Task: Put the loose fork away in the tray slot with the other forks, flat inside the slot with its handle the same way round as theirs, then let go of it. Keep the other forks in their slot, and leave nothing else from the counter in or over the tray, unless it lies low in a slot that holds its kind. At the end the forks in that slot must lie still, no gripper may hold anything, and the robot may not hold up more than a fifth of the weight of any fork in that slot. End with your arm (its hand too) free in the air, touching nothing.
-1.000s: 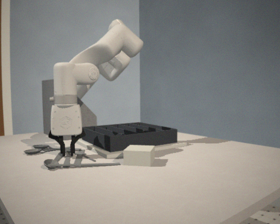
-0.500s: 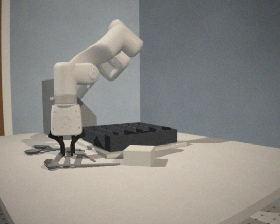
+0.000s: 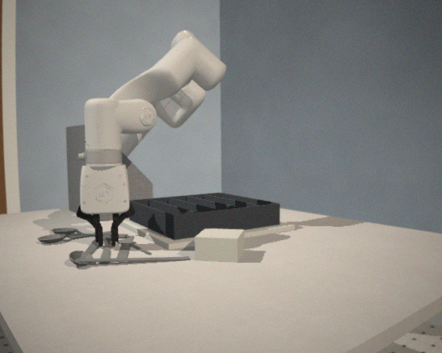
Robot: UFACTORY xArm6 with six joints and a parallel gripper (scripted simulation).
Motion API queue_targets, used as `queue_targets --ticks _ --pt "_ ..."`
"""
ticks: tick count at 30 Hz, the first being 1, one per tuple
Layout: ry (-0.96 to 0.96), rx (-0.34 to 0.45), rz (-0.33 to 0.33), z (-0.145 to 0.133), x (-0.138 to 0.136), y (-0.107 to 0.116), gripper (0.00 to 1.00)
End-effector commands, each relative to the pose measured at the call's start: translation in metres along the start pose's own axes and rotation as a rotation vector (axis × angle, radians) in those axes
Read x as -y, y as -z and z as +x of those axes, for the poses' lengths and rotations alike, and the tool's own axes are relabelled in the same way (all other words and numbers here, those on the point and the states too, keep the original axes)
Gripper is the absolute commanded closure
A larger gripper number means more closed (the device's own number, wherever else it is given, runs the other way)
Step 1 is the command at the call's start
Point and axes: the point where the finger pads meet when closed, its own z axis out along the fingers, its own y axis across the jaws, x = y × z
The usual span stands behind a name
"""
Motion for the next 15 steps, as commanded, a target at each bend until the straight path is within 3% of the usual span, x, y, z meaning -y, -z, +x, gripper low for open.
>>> queue_targets --ticks 1,15 --pt "0.001 0.004 0.000 -0.0015 -0.0003 0.0016 0.95" --pt "0.001 0.004 0.000 -0.0015 -0.0003 0.0034 0.95"
